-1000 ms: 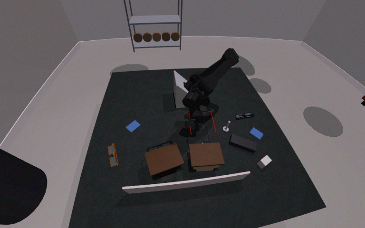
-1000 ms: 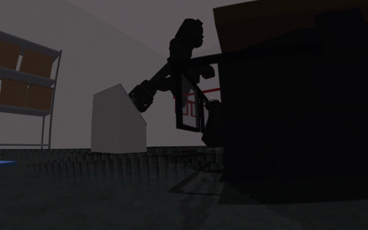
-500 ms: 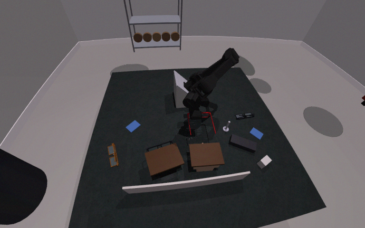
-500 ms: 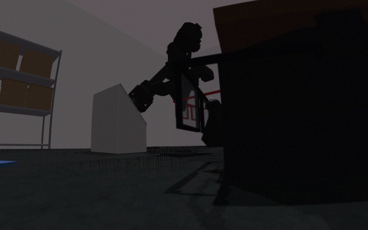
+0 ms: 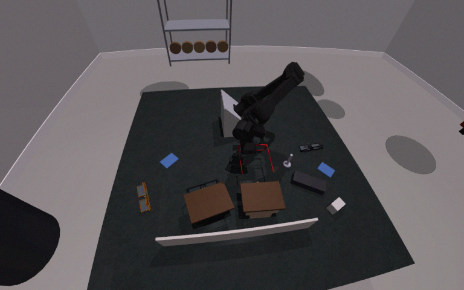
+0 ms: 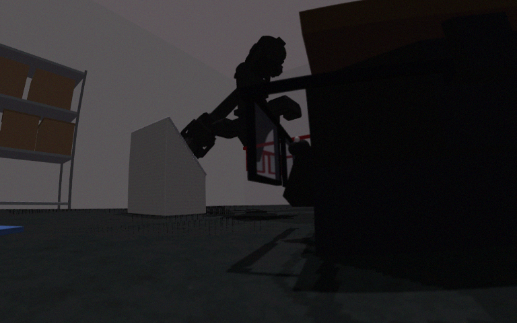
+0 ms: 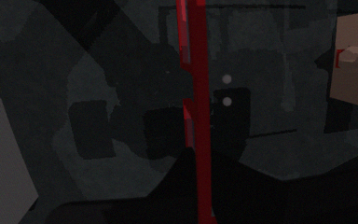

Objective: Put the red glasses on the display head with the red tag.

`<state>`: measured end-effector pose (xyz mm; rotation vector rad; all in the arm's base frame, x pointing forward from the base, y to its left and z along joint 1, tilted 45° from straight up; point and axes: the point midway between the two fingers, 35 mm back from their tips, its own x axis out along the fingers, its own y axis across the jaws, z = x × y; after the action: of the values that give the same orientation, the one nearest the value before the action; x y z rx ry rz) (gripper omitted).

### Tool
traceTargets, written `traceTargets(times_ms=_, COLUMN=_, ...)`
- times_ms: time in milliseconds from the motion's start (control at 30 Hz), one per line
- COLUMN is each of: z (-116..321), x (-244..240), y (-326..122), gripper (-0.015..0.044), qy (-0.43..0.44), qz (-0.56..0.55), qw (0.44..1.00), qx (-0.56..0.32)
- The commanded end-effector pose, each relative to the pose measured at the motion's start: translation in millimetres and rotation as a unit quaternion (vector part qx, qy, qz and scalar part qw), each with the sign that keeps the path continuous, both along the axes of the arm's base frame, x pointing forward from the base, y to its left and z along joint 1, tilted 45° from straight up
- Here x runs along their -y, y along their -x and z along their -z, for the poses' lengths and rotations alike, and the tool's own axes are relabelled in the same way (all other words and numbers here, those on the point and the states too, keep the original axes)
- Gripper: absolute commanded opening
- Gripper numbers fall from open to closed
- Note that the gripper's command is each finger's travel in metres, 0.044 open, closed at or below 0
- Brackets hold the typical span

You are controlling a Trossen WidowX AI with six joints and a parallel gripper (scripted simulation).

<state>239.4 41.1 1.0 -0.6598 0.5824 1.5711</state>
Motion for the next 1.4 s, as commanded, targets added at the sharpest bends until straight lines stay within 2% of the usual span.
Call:
traceTargets(times_ms=0, z=3.3, x=-4.3, y=2.4, gripper=0.0, qy=-0.003, qz=0.001, qw=1.0, qx=-0.006)
traceTargets(times_ms=1367, z=20.4, x=-26.3, y=5.2, gripper=0.0, qy=-0.004, qz=0.001, qw=1.0, qx=-0.005)
